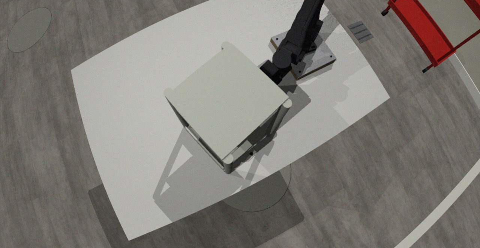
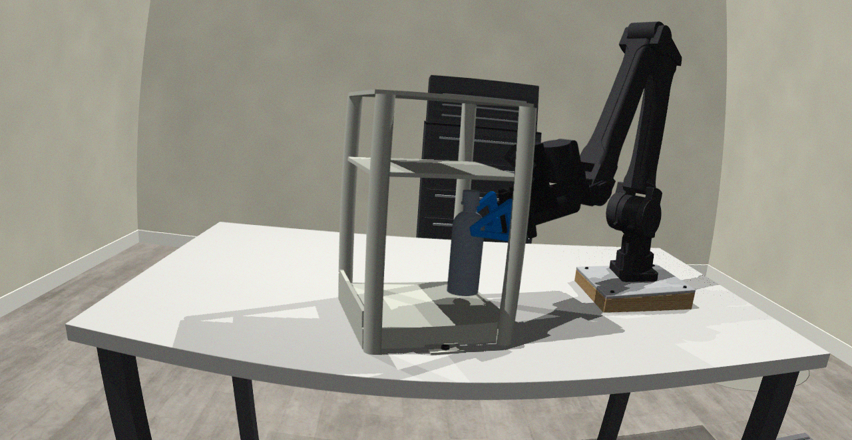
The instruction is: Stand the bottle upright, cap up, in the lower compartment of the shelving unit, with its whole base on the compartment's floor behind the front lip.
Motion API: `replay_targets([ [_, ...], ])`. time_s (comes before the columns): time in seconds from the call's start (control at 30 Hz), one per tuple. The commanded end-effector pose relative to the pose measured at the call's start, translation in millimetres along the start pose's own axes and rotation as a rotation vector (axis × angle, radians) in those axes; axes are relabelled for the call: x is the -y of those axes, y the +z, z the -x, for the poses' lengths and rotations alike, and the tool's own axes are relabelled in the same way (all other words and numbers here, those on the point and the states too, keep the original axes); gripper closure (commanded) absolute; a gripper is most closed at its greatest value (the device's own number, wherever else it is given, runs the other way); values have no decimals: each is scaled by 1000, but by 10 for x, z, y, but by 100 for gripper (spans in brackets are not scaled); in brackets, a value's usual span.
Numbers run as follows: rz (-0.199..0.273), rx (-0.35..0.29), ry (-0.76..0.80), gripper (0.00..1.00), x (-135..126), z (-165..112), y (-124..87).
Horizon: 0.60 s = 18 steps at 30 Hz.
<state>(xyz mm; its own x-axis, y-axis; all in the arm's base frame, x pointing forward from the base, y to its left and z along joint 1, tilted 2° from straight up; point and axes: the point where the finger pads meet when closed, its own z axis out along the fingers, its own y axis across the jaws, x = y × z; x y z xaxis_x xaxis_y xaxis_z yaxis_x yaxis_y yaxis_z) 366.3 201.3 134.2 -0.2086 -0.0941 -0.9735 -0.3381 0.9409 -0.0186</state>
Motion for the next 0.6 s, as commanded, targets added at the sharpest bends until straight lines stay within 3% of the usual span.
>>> replay_targets([
  [0.0, -6, 20, -2, 63, 39, 6, 2],
  [0.27, -5, 13, -5, 63, 36, -63, 5],
  [0.57, -3, 37, 2, 63, 25, 42, 15],
])
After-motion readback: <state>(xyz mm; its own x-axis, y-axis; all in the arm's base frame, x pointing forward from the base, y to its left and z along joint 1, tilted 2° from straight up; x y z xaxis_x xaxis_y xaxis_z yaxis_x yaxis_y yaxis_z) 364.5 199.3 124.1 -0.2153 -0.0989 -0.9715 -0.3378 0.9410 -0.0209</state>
